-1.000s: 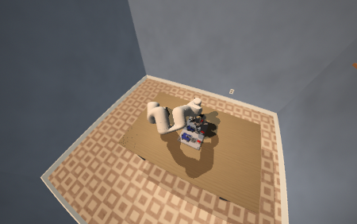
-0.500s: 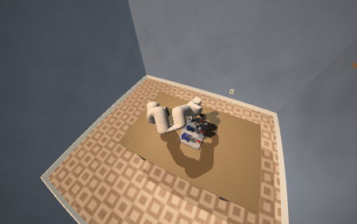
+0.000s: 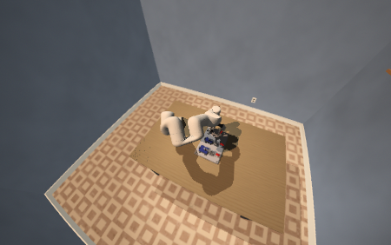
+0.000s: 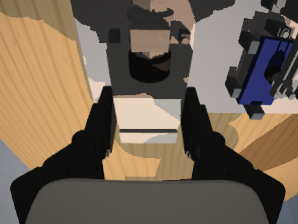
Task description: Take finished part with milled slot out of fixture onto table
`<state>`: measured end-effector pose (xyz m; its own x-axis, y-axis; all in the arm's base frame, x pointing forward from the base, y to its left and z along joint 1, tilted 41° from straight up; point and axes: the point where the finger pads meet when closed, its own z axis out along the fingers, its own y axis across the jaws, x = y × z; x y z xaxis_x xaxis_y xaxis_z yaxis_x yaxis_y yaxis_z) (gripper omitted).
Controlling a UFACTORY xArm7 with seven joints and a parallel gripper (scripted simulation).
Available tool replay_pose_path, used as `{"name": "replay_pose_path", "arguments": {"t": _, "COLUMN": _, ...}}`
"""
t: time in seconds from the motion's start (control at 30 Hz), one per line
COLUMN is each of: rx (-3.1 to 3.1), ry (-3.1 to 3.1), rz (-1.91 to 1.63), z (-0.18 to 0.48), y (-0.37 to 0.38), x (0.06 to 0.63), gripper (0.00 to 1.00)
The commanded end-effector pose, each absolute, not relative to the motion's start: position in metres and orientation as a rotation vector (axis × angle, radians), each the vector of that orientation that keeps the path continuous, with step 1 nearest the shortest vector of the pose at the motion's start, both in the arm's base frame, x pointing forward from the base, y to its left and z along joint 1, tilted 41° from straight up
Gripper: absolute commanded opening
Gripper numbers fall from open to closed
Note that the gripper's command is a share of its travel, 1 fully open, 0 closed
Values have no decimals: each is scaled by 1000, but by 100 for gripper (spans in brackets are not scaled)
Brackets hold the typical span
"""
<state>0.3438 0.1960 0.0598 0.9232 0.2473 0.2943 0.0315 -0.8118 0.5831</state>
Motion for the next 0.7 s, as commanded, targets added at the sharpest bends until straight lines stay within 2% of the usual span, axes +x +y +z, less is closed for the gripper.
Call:
{"name": "replay_pose_path", "arguments": {"t": 0.0, "rx": 2486, "ry": 201, "rz": 486, "z": 67, "y": 203, "x": 338, "gripper": 0}}
{"name": "replay_pose_path", "arguments": {"t": 0.67, "rx": 2486, "ry": 201, "rz": 486, "z": 81, "y": 212, "x": 326, "gripper": 0}}
